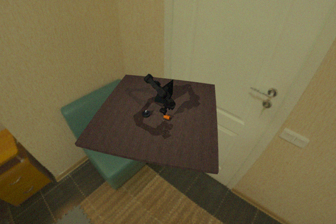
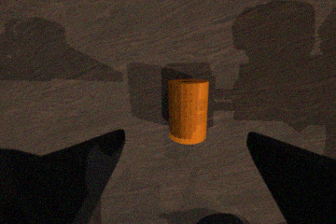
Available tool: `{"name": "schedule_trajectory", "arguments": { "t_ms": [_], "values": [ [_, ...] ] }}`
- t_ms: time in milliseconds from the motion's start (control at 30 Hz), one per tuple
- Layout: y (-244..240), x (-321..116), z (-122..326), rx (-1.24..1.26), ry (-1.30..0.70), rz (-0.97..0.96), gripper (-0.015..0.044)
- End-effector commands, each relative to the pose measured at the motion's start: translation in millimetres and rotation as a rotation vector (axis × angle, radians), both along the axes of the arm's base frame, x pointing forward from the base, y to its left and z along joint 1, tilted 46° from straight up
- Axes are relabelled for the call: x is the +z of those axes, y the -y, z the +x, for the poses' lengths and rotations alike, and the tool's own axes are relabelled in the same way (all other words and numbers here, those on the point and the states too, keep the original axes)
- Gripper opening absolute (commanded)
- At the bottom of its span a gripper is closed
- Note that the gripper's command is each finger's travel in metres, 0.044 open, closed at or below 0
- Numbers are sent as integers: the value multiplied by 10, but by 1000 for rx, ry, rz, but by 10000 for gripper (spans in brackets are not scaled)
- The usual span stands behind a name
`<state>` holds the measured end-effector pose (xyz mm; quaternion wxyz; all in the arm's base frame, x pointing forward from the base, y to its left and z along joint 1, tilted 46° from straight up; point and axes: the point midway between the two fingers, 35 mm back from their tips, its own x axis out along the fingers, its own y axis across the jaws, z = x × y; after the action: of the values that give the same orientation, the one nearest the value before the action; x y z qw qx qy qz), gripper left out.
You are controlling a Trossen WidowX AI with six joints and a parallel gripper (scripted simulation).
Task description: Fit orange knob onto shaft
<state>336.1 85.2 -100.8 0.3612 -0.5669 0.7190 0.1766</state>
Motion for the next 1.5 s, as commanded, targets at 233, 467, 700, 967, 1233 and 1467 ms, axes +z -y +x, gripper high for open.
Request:
{"name": "schedule_trajectory", "arguments": {
  "t_ms": [233, 467, 700, 967, 1233, 1467],
  "values": [
    [142, -163, 16, 36, -6, -15, 440],
    [169, -190, 14, 36, -6, -15, 440],
    [249, -273, 10, 36, -6, -15, 440],
    [340, -366, 0, 36, -6, -16, 440],
    [431, -457, -14, 36, -6, -17, 440],
    [470, -495, -22, 36, -6, -18, 387]
  ]
}}
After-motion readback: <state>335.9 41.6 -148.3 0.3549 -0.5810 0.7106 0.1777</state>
